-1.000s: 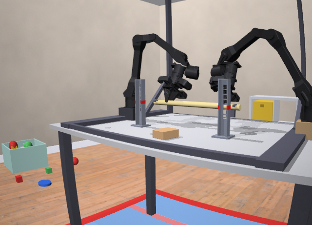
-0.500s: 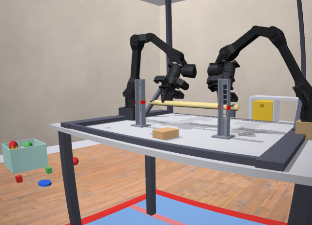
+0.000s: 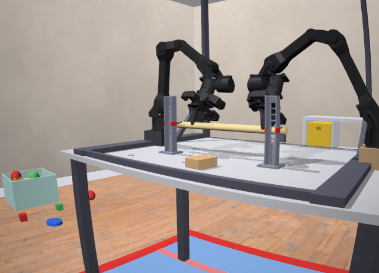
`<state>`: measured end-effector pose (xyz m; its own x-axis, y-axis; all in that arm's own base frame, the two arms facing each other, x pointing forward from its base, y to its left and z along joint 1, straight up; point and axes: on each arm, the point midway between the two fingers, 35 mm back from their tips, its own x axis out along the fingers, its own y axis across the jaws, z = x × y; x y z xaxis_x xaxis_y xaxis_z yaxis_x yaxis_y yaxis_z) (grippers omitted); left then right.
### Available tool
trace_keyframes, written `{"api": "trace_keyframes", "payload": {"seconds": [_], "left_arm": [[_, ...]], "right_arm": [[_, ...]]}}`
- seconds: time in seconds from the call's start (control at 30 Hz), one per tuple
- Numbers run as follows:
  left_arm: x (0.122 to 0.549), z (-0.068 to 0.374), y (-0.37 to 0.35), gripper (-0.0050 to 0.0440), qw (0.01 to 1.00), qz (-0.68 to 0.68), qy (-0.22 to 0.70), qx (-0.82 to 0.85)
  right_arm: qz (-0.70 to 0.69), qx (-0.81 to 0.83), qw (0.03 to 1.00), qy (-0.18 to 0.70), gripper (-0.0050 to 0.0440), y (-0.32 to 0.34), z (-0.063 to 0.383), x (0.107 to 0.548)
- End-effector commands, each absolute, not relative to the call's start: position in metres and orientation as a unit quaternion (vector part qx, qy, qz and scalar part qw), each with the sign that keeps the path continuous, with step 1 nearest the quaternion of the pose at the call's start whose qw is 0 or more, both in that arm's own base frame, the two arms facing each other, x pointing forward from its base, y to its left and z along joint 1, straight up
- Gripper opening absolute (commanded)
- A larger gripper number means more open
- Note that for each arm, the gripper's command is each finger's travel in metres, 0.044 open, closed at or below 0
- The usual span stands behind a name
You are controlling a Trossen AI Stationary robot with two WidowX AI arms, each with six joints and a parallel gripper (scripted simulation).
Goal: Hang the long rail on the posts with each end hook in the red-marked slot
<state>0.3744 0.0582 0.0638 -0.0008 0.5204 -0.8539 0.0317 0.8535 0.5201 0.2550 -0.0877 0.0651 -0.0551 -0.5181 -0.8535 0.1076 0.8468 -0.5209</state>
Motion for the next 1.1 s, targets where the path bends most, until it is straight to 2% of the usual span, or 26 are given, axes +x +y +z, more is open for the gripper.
{"api": "trace_keyframes", "payload": {"seconds": [0.0,1.07], "left_arm": [[0.376,0.078,0.060,-0.0050,0.690,0.184,0.671,0.202],[0.376,0.078,0.079,-0.0050,0.690,0.185,0.670,0.203]], "right_arm": [[-0.237,-0.151,0.677,0.681,-0.0050,-0.090,0.071,0.255],[-0.237,-0.152,0.676,0.680,-0.0050,-0.109,0.071,0.252]]}}
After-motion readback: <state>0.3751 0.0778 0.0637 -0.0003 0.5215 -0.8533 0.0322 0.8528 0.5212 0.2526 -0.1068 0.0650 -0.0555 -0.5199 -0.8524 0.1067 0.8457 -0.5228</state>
